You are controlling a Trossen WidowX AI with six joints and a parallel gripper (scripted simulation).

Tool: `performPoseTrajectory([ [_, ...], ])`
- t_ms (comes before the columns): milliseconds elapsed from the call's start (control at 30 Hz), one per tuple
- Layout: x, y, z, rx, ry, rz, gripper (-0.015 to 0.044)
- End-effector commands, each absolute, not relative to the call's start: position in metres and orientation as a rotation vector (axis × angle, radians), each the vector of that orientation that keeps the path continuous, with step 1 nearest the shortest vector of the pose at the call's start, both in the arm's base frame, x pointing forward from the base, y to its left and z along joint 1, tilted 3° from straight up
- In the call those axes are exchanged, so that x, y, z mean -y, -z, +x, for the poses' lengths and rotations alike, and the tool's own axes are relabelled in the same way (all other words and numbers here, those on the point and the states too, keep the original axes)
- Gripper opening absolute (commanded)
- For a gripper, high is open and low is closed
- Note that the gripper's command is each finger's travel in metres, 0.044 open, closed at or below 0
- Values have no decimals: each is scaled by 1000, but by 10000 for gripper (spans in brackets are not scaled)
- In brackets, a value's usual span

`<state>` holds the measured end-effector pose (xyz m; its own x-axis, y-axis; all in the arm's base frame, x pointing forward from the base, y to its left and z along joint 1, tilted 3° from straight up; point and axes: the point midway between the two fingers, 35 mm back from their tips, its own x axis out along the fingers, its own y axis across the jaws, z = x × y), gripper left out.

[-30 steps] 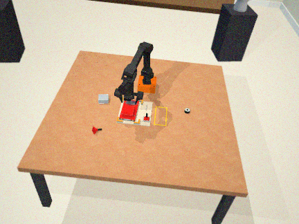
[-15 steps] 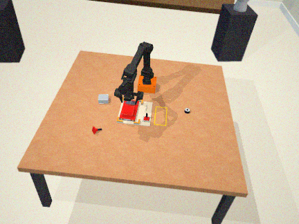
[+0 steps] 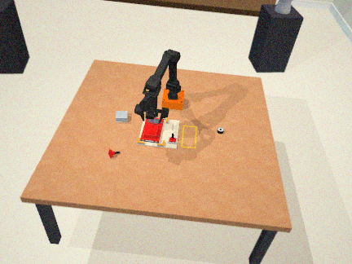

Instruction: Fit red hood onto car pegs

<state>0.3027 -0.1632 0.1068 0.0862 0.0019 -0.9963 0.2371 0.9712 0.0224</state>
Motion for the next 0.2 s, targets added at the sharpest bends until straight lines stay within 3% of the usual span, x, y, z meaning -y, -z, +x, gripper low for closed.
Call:
performPoseTrajectory([
  [0, 163, -107, 302, -1480, 173, 195, 440],
  [167, 163, -107, 302, -1480, 173, 195, 440],
])
